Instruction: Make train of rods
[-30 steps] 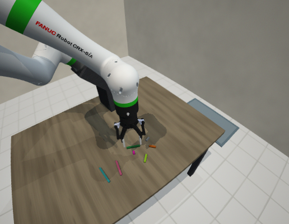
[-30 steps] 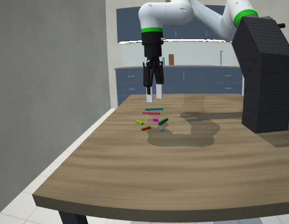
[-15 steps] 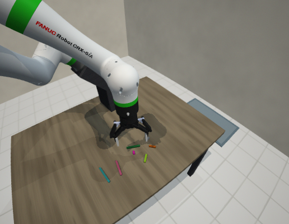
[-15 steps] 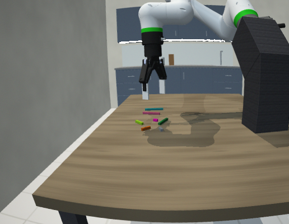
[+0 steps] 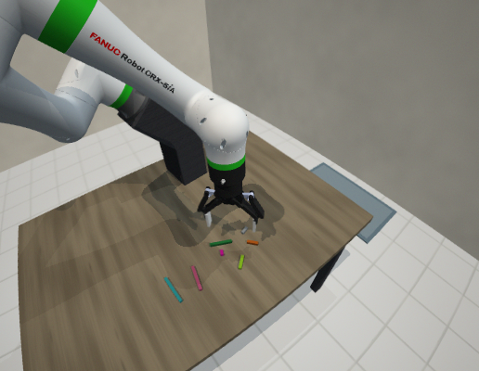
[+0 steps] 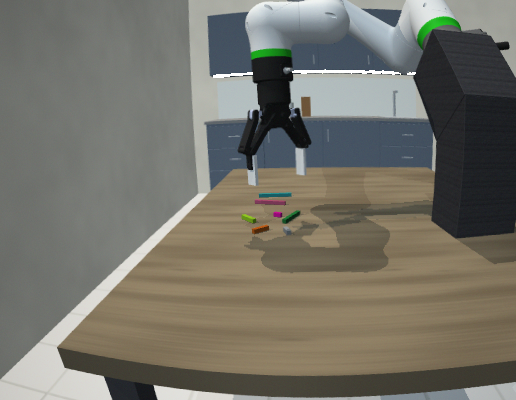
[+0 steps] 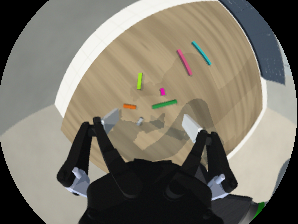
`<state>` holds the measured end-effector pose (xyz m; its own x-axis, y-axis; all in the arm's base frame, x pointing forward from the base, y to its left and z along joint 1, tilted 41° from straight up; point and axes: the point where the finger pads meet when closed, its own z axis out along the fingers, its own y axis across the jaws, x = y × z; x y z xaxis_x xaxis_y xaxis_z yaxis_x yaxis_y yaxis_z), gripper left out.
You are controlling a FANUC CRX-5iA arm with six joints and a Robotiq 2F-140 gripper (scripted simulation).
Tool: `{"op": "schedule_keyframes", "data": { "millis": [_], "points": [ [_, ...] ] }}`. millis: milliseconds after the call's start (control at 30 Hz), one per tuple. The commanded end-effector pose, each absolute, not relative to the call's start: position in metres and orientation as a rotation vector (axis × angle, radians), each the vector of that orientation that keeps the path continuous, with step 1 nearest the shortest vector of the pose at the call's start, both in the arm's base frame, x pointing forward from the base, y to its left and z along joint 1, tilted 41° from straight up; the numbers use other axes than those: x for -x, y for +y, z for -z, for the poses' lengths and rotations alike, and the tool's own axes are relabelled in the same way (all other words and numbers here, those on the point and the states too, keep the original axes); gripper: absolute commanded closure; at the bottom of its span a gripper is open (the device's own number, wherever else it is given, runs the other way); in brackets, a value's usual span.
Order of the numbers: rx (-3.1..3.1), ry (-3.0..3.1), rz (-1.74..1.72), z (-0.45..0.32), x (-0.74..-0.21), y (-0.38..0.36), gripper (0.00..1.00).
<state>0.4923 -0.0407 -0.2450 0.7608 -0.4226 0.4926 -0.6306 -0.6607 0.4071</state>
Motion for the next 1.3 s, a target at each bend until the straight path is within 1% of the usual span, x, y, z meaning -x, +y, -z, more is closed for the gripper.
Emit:
{"op": "schedule_keyframes", "data": {
  "millis": [0, 133, 300, 400, 433, 1267],
  "points": [
    [-2.329, -0.982, -0.576, 0.264, -0.486, -0.026, 0.0],
    [-2.302, -1.067, -0.604, 0.273, -0.482, -0.02, 0.0],
    [-2.206, -1.313, -0.684, 0.297, -0.471, -0.004, 0.0],
    [-2.196, -1.336, -0.692, 0.299, -0.469, -0.002, 0.0],
    [-2.196, -1.336, -0.692, 0.299, -0.469, -0.002, 0.85],
    [-2.196, -1.336, -0.692, 0.299, -0.469, -0.002, 0.85]
  ]
}}
